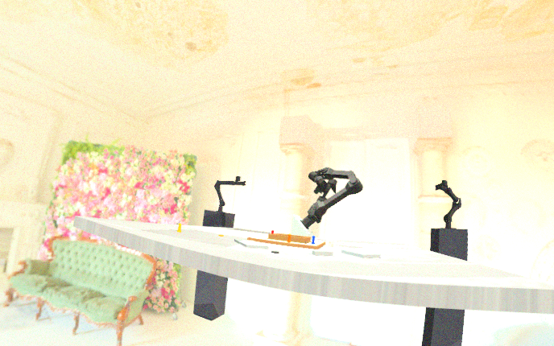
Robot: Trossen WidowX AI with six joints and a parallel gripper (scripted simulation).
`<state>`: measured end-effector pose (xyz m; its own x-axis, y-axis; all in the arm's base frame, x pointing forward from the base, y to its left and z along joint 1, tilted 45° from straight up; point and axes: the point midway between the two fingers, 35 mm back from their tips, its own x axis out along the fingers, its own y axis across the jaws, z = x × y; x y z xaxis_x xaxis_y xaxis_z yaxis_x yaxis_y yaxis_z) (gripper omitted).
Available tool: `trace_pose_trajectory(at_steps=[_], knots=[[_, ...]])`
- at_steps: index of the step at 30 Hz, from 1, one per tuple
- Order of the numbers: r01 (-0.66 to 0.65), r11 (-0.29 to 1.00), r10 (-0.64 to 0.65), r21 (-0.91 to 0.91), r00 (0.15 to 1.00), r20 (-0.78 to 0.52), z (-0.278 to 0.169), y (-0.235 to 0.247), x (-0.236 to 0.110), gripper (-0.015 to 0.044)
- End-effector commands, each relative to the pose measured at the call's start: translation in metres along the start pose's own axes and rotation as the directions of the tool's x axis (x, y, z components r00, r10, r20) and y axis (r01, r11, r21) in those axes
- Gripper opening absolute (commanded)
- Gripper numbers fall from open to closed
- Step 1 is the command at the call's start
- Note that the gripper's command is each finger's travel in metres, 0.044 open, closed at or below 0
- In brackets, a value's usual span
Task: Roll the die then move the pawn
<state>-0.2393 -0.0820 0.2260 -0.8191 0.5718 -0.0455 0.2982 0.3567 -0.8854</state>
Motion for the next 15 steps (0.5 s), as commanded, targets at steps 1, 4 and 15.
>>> trace_pose_trajectory(at_steps=[1,4,15], knots=[[-0.006,1.000,0.006,0.003,1.000,0.008,0.001,0.000,-0.001,0.0374],[-0.080,0.997,0.077,0.013,0.988,0.131,0.022,0.007,-0.022,0.0295],[-0.207,0.940,0.339,-0.273,0.677,0.653,0.072,0.067,-0.172,0.0275]])
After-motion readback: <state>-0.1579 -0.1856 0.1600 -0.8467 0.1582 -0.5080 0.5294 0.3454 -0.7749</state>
